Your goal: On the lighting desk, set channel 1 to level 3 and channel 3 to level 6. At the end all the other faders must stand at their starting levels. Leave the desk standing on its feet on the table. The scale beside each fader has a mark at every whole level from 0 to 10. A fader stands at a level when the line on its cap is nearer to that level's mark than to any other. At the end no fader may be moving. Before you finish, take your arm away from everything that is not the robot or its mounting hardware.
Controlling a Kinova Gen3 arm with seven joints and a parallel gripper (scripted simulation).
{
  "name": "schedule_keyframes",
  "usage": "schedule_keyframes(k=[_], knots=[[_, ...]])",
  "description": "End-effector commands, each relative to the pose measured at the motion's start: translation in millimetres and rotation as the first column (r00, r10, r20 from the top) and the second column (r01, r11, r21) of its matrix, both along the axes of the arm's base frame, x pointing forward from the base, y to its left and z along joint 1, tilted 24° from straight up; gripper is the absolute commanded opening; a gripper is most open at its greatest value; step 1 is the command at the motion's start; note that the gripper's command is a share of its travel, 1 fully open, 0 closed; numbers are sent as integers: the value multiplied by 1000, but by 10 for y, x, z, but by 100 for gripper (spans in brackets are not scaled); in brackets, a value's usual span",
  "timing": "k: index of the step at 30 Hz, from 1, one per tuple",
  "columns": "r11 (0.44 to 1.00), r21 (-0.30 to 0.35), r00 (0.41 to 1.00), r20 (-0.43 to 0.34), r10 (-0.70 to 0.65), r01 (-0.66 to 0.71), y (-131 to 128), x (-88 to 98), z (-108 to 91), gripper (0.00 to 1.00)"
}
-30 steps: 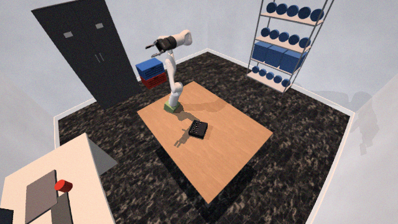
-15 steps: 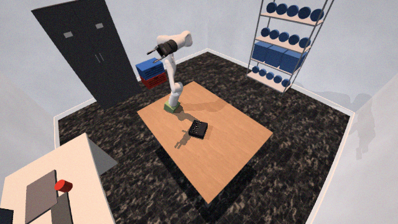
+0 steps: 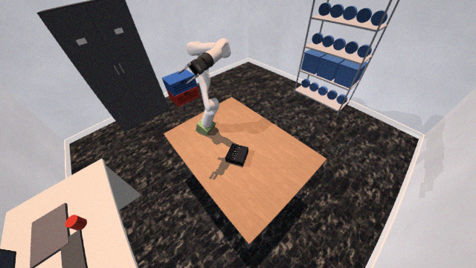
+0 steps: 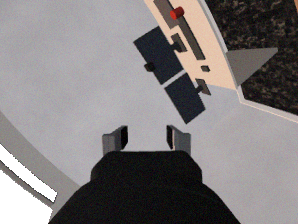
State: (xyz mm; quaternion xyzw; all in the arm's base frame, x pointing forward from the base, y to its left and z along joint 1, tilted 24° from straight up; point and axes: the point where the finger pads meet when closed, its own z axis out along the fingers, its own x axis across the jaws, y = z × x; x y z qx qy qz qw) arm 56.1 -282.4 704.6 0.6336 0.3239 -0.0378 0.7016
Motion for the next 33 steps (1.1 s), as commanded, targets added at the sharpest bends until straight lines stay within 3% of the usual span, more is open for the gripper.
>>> schedule_keyframes(k=[1, 5, 6, 14, 15, 25, 26, 33], knots=[[1000, 3, 1000, -15, 10, -10, -1, 55, -27, 100], [1000, 3, 1000, -15, 10, -10, -1, 55, -27, 100], [999, 31, 998, -48, 42, -40, 1, 230, -156, 100], [999, 31, 998, -48, 42, -40, 1, 230, -156, 100], [996, 60, 994, -80, 74, -69, 11, 400, -288, 100], [996, 60, 994, -80, 74, -69, 11, 400, -288, 100], [991, 91, 988, -109, 107, -97, 28, 566, -423, 100], [991, 91, 988, -109, 107, -97, 28, 566, -423, 100]])
